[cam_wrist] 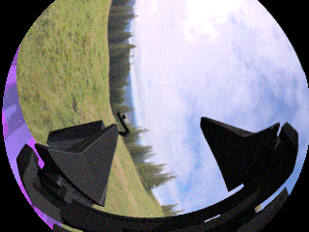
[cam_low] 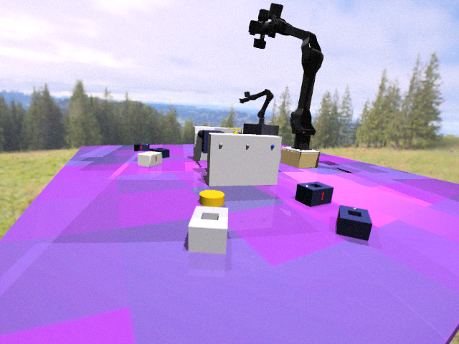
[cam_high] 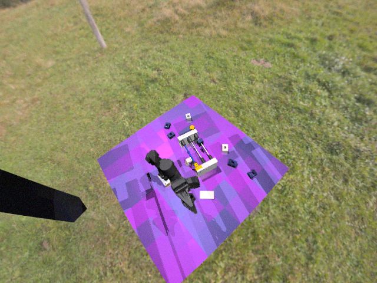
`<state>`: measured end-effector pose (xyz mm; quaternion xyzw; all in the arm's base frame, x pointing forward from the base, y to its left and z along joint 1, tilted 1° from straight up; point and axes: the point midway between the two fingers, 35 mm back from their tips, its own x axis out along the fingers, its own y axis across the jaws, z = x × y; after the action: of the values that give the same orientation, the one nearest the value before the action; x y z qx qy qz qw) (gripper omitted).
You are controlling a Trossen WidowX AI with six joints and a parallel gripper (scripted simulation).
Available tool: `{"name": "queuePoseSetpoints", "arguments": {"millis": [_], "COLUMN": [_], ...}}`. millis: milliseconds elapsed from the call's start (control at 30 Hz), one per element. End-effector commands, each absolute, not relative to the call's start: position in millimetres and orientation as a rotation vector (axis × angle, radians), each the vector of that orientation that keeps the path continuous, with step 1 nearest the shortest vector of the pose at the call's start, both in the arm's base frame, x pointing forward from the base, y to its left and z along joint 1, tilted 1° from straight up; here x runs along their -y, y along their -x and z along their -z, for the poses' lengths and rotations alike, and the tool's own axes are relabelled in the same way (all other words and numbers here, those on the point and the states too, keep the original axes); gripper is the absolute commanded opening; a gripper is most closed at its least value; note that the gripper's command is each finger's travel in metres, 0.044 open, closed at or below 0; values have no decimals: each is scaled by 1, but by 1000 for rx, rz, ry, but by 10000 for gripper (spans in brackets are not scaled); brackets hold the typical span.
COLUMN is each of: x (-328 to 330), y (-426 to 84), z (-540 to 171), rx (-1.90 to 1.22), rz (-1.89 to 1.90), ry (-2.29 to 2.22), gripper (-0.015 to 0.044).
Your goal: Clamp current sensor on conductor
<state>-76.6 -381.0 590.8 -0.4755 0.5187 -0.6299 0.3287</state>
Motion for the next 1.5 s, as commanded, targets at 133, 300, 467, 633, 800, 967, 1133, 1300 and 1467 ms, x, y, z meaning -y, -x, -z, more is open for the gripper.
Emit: {"name": "queuePoseSetpoints", "arguments": {"millis": [133, 300, 467, 633, 800, 967, 1133, 1300, 1467], "x": [385, 375, 345, 301, 243, 175, 102, 28, 0], "y": [17, -66, -143, -208, -261, -298, -318, -320, -316], "z": [-574, -547, -518, -486, -453, -417, -379, -339, -323], "rx": [-1106, -785, -518, -305, -141, -26, 41, 57, 50], "rz": [1573, 1426, 1246, 1044, 822, 587, 343, 95, 0], "ry": [1221, 1140, 1018, 865, 689, 496, 291, 80, 0], "gripper": [440, 440, 440, 440, 440, 440, 440, 440, 440]}}
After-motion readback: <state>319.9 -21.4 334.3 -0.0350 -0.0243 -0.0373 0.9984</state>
